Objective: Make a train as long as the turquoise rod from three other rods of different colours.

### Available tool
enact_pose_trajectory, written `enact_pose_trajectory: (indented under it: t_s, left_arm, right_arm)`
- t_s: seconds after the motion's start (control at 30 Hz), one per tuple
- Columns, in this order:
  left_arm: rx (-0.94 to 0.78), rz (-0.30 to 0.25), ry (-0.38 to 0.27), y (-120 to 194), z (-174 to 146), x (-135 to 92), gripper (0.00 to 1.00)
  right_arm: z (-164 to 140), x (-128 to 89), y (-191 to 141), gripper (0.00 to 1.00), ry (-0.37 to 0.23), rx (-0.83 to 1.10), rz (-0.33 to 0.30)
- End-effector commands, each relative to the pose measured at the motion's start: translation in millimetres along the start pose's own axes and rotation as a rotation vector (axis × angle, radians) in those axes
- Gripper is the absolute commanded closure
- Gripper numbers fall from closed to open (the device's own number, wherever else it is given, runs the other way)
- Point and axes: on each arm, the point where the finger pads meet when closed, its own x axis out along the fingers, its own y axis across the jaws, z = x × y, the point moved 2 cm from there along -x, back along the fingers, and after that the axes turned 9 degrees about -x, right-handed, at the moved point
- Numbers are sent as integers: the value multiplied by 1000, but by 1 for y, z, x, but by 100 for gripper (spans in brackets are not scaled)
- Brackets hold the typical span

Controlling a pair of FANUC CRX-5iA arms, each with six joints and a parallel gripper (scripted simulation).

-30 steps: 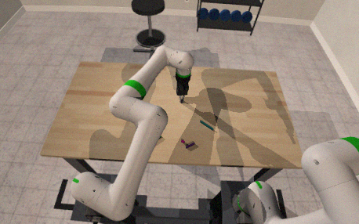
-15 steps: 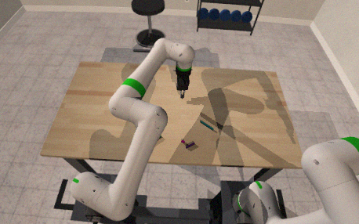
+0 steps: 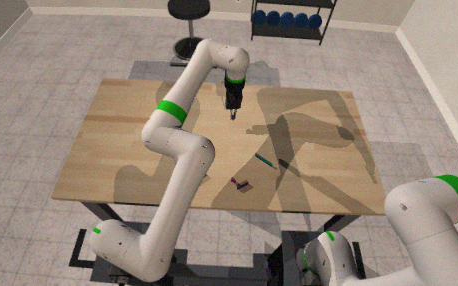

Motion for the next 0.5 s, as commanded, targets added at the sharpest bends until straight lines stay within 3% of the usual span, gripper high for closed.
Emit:
enact_pose_trajectory:
  t_s: [0.0,0.3,0.47]
  left_arm:
    - [0,-1,-1,-1,0,-2,76]
    - [-13,-1,-1,2,0,-4,76]
    - [-116,-1,-1,19,0,-17,76]
  right_arm:
    - [0,-1,0,0,-2,0,-1]
    - [0,-1,0,0,-2,0,-1]
    - [0,-1,0,0,-2,0,-1]
